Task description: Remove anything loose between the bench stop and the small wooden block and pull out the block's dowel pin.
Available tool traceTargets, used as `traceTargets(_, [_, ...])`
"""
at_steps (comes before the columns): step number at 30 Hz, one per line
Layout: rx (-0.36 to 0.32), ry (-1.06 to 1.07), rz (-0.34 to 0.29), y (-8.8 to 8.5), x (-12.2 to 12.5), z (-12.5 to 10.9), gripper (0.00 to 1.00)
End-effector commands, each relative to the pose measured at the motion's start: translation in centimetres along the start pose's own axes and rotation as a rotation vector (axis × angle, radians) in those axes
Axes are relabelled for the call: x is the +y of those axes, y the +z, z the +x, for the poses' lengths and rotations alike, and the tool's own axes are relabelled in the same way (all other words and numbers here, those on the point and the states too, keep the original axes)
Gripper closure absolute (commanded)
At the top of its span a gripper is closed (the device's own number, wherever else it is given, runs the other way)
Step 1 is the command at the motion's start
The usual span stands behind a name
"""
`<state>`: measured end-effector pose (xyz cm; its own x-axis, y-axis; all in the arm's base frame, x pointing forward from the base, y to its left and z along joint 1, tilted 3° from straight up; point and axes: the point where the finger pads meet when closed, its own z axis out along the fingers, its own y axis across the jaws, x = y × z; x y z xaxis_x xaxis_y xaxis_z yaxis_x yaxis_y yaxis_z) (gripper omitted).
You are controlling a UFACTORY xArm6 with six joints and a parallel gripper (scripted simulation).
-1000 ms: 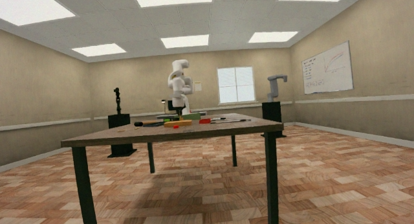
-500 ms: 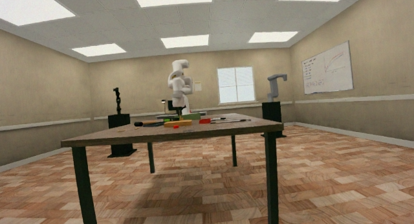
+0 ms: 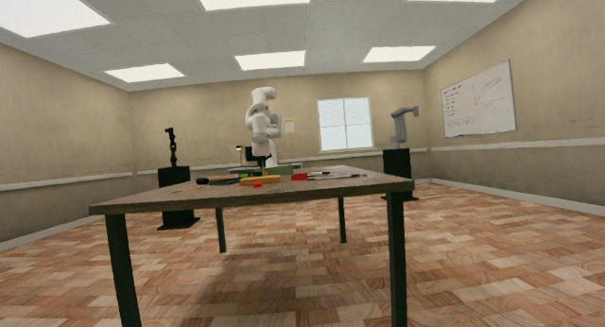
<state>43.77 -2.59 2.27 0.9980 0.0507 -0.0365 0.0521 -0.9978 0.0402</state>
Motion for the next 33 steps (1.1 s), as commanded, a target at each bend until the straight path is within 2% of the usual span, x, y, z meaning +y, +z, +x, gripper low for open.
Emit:
traceTargets(1, [0.006,-0.039,0.000,-0.21,0.02,0.23,1.00])
traceTargets(33, [0.007,-0.319,0.000,-0.24,0.02,0.23,1.00])
